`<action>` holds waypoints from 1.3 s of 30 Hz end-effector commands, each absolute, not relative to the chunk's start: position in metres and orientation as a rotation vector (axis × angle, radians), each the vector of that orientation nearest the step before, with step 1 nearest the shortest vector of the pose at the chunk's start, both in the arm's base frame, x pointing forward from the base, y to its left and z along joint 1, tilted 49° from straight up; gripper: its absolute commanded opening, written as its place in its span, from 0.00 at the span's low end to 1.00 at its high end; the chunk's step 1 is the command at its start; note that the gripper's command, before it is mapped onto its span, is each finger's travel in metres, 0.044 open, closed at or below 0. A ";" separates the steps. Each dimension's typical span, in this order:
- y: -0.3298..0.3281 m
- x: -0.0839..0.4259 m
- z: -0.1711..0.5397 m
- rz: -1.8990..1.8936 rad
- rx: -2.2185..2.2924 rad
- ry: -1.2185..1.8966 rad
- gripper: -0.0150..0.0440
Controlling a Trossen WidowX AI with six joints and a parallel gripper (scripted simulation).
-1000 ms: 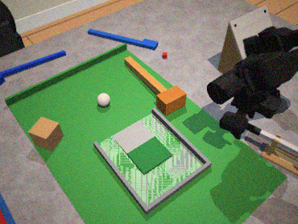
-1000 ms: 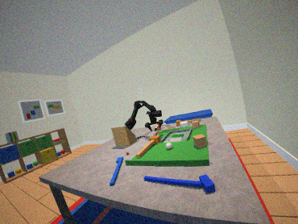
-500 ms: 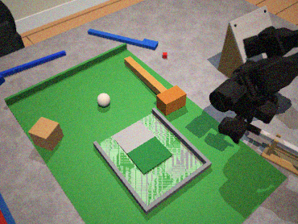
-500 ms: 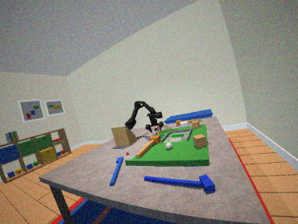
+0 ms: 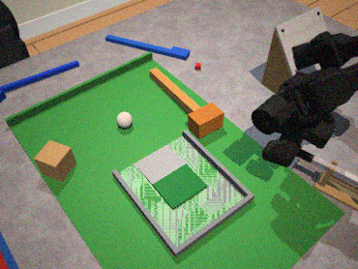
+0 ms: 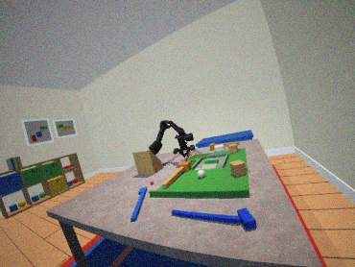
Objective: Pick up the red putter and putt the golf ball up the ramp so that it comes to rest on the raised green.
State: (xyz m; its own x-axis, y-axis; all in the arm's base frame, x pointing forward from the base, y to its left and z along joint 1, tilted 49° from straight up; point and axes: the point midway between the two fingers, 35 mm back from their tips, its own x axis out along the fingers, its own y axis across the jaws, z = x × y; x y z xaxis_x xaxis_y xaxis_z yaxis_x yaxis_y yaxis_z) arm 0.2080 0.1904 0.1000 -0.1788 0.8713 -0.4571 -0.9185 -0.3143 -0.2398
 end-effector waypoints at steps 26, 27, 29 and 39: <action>0.135 0.218 0.142 1.786 -0.634 0.123 0.25; 0.132 0.218 0.146 1.786 -0.632 0.122 0.25; 0.126 0.218 0.153 1.788 -0.628 0.119 0.25; 0.112 0.231 0.149 1.758 -0.578 0.212 0.25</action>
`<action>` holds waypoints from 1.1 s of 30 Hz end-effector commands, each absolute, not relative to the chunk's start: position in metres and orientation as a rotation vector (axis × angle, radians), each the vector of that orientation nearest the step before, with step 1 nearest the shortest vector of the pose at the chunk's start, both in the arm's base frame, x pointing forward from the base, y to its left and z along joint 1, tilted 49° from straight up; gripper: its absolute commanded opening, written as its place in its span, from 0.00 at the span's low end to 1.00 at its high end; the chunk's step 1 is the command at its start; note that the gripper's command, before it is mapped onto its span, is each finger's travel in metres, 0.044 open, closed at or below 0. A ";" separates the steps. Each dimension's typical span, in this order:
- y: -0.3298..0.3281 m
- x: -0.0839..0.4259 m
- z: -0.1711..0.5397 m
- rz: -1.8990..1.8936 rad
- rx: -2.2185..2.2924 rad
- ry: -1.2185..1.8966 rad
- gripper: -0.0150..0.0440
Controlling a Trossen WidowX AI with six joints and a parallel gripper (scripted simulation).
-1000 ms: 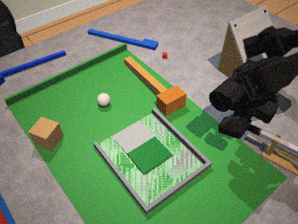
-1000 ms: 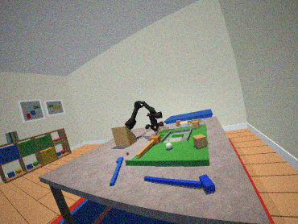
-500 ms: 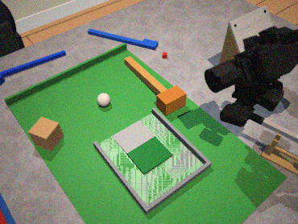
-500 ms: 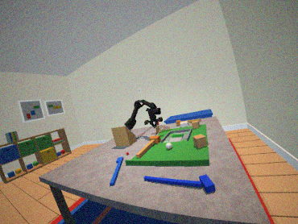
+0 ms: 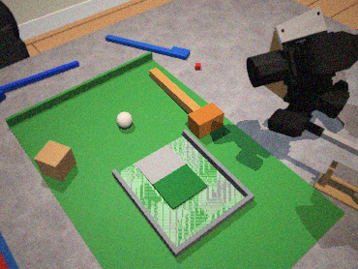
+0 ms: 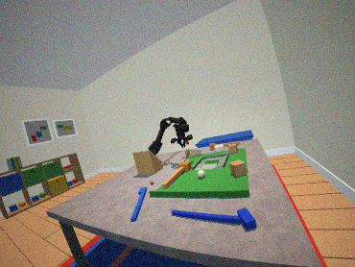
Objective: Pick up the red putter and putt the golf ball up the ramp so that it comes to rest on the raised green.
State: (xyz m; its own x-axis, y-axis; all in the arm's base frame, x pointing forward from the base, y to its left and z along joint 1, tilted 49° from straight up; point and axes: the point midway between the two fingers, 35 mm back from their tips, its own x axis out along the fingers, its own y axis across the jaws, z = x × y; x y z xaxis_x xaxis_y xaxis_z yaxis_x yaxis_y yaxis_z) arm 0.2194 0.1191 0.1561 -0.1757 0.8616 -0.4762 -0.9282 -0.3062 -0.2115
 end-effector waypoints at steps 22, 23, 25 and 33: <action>0.025 0.302 0.077 1.493 -0.243 0.759 0.25; 0.020 0.304 0.073 1.479 -0.226 0.781 0.25; 0.011 0.308 0.066 1.449 -0.191 0.824 0.25; -0.026 0.320 0.032 1.322 -0.047 0.993 0.25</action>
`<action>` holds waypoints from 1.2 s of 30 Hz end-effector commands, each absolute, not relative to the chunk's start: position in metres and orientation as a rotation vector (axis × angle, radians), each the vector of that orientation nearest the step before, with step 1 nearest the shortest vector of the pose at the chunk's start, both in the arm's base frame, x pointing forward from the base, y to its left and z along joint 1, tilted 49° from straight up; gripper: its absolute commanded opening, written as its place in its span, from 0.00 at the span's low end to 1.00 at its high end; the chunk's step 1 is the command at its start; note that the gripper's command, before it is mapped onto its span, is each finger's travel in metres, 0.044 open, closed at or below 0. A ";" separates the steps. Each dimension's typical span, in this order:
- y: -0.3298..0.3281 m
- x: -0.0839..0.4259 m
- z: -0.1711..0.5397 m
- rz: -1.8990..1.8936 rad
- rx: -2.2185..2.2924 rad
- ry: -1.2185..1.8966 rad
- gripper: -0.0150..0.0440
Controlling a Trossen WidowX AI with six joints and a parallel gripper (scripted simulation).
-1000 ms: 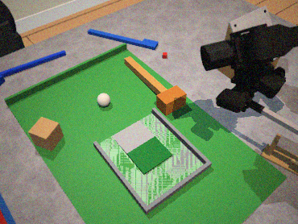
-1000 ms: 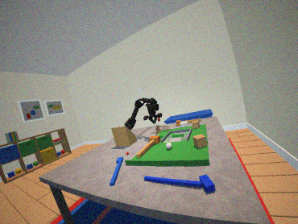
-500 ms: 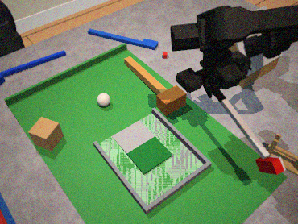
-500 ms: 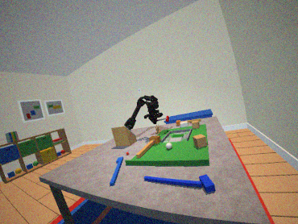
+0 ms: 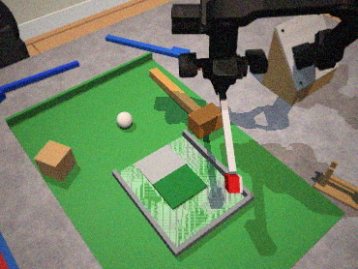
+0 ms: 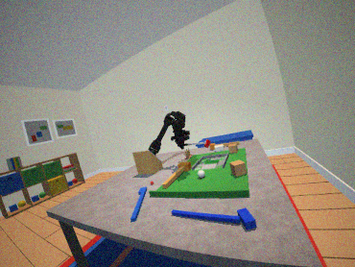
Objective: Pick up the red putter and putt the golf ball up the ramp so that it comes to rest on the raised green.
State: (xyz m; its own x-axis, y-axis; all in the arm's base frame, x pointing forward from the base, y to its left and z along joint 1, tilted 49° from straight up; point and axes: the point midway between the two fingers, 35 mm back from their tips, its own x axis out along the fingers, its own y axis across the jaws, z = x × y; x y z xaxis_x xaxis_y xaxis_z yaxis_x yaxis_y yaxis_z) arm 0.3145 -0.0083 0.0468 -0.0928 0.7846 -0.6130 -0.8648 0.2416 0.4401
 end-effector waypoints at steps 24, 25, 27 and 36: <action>-0.135 0.312 -0.084 0.882 0.411 1.413 0.25; -0.139 0.310 -0.089 0.862 0.431 1.427 0.25; -0.147 0.306 -0.100 0.821 0.470 1.456 0.25; -0.159 0.299 -0.119 0.749 0.539 1.504 0.25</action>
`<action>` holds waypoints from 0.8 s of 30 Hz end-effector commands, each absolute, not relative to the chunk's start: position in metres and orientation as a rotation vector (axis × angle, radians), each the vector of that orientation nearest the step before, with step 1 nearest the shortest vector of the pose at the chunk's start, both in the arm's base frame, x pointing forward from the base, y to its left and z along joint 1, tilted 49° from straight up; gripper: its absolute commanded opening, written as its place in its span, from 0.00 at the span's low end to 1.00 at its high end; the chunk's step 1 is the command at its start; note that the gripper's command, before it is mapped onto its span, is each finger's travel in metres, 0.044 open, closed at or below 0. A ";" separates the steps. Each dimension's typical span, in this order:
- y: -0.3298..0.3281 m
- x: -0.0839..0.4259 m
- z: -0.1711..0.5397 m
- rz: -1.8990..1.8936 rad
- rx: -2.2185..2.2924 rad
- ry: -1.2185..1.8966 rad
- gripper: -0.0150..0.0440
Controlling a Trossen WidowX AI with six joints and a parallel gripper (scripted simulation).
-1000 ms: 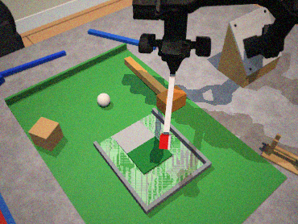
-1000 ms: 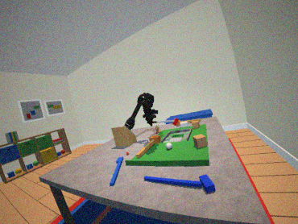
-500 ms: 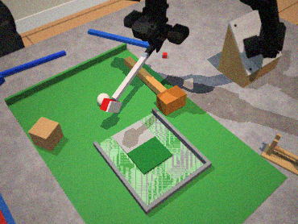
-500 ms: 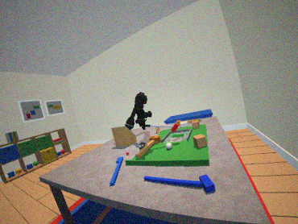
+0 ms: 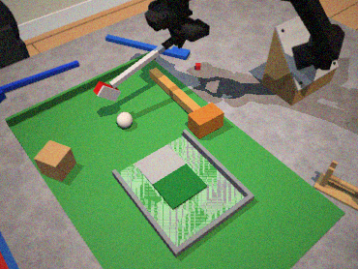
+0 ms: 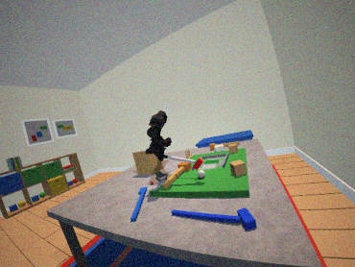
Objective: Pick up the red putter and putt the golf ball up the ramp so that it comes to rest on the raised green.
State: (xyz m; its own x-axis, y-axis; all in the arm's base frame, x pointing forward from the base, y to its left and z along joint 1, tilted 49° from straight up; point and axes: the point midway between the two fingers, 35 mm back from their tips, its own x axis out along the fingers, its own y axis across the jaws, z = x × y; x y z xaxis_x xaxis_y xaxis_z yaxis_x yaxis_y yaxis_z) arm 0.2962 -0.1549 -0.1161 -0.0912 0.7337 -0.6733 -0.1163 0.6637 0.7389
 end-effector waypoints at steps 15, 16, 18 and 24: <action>-0.130 0.296 -0.146 0.751 0.540 1.503 0.25; -0.129 0.296 -0.146 0.751 0.540 1.503 0.25; -0.127 0.295 -0.148 0.751 0.540 1.503 0.25; -0.120 0.295 -0.154 0.751 0.540 1.503 0.25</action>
State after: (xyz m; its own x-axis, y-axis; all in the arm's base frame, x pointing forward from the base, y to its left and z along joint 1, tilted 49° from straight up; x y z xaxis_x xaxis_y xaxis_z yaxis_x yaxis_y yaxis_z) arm 0.2955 -0.1253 -0.1503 -0.0858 0.7234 -0.6851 -0.1127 0.6761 0.7281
